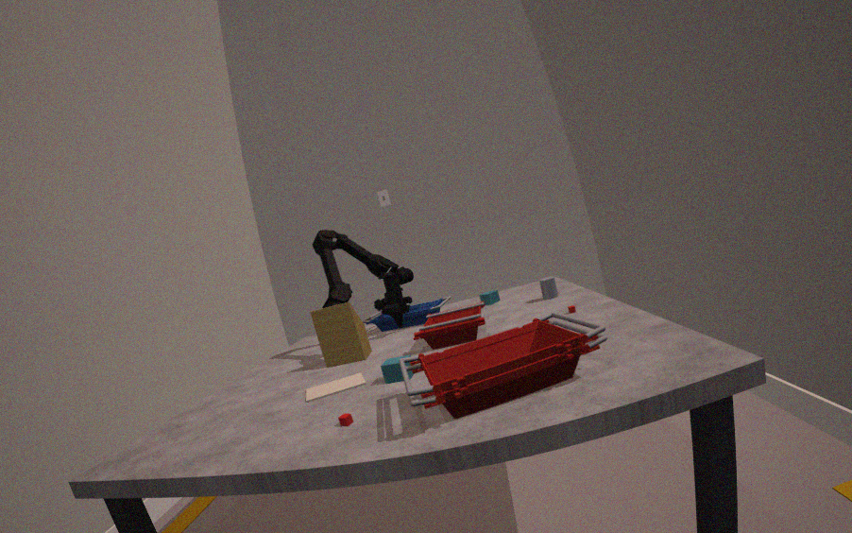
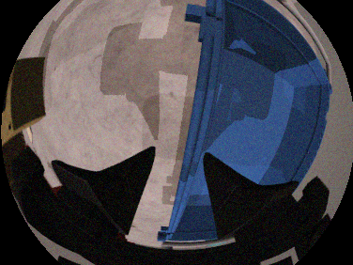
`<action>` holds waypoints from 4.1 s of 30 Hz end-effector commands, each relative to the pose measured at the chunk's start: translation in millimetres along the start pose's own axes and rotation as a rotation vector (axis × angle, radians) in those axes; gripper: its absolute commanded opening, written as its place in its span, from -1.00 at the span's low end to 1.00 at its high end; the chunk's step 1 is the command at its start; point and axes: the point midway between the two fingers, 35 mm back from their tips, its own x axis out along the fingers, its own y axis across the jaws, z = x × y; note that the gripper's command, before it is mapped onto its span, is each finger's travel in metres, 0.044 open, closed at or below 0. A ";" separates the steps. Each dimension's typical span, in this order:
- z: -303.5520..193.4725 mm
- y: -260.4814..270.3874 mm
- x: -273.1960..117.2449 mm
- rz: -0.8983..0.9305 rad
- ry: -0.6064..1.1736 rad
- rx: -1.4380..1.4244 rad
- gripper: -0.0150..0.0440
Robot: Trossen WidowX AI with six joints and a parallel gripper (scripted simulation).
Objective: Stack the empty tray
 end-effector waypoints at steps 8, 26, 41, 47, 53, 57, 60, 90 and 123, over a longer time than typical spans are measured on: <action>-0.7 0.9 0.6 0.003 0.005 0.004 0.03; -0.7 0.9 0.6 0.003 0.005 0.004 -0.38; -3.5 0.0 -58.7 0.009 0.007 0.003 -0.49; -0.5 0.7 -79.0 0.007 0.007 0.003 -0.49; -0.7 0.7 -79.8 0.007 0.007 0.003 -0.49; -3.1 1.5 -90.8 0.014 0.008 0.002 -0.49; -5.2 2.5 -105.4 0.021 0.009 0.000 -0.49; 0.6 4.2 -173.7 0.014 0.007 0.005 -0.49; -76.2 33.4 -171.8 0.049 0.036 0.356 -0.49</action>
